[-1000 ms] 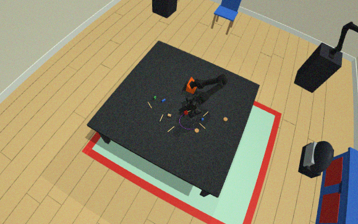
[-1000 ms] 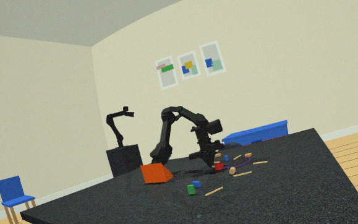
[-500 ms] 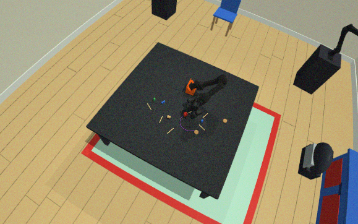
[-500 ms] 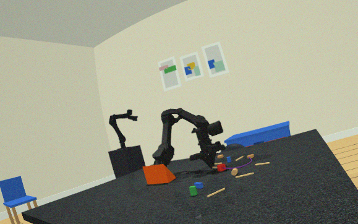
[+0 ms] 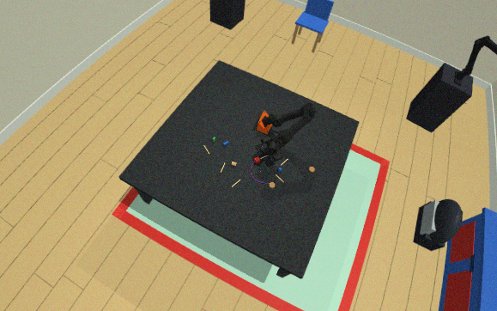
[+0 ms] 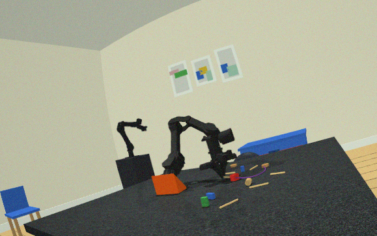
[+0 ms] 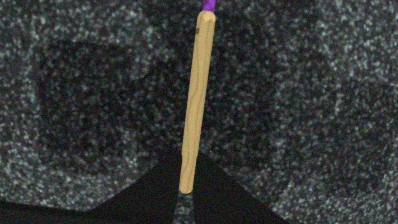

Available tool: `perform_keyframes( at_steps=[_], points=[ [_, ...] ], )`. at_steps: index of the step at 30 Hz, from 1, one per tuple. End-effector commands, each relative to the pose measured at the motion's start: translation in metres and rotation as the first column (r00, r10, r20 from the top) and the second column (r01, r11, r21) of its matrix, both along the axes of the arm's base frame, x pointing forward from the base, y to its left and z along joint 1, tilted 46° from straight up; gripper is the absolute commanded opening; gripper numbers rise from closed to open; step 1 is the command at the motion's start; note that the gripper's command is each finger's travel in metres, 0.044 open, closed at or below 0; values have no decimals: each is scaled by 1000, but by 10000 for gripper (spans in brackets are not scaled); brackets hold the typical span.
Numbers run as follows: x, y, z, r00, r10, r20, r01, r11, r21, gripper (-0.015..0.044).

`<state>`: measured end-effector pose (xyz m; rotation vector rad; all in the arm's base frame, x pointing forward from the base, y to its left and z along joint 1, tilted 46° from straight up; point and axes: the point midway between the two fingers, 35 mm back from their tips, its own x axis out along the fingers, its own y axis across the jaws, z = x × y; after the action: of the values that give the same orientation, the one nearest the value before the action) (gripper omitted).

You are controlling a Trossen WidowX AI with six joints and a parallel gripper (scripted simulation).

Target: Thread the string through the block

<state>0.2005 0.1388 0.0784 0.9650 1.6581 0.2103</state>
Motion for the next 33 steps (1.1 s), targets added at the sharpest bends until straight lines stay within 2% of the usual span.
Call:
perform_keyframes(
  at_steps=[1, 33],
  points=[
    [-6, 1, 1, 1000, -2, -9, 3, 1000, 2, 0],
    [-35, 17, 8, 1000, 13, -6, -13, 1000, -12, 0]
  ],
)
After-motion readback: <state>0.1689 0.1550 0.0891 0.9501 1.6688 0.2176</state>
